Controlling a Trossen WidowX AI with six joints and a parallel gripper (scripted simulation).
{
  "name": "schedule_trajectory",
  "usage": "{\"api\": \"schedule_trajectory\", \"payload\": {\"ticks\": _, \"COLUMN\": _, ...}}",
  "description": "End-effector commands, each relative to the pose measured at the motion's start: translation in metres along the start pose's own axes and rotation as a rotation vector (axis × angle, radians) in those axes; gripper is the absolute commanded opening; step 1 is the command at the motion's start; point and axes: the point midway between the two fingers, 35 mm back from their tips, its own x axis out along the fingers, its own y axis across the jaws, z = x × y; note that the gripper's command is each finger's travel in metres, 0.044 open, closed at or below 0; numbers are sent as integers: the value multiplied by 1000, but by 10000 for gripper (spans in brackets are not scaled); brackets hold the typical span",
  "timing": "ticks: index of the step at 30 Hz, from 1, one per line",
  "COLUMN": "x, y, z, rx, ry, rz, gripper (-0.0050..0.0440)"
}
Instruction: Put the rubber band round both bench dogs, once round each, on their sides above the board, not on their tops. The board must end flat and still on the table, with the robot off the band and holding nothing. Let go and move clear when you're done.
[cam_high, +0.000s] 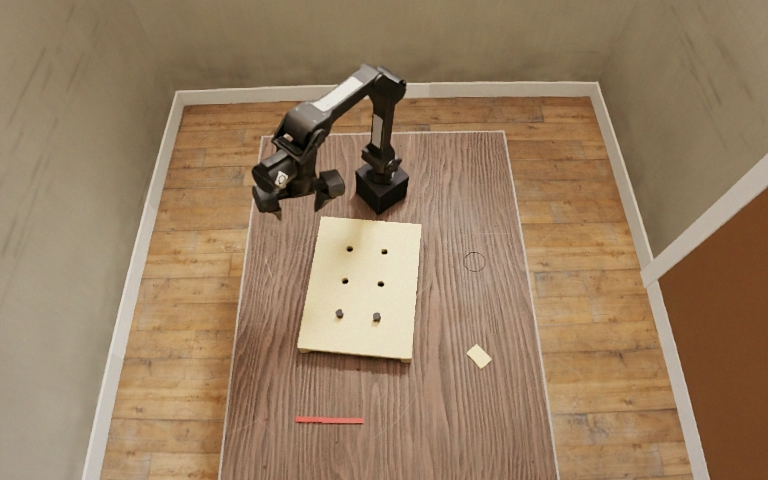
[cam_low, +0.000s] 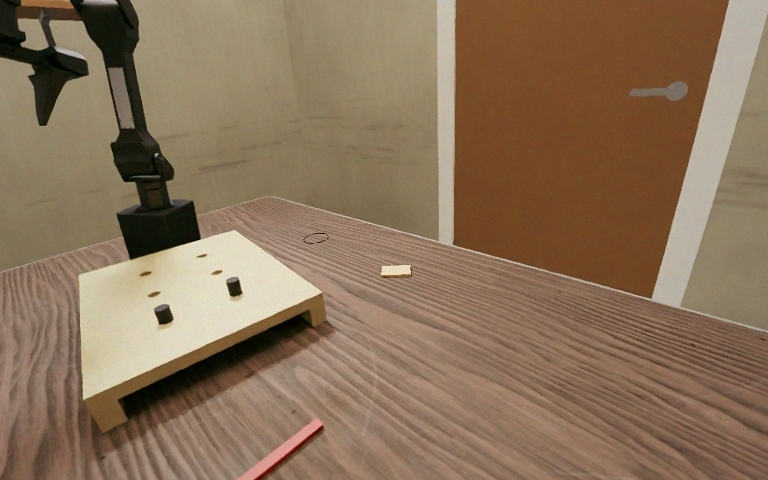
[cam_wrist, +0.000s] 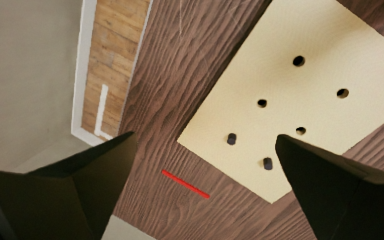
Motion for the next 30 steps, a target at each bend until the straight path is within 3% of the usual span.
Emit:
{"api": "schedule_trajectory", "payload": {"ticks": 1, "x": -7, "y": 1, "z": -1, "rx": -1, "ry": 11, "rz": 21, "gripper": 400}}
{"api": "schedule_trajectory", "payload": {"ticks": 17, "x": -7, "y": 1, "z": -1, "rx": -1, "ry": 11, "rz": 21, "gripper": 400}}
{"api": "schedule_trajectory", "payload": {"ticks": 23, "x": 5, "y": -3, "z": -10, "rx": -52, "ry": 5, "rz": -6, "gripper": 256}}
{"api": "schedule_trajectory", "payload": {"ticks": 30, "x": 28, "y": -22, "z": -54, "rx": -278, "ry": 26, "rz": -39, "gripper": 88}}
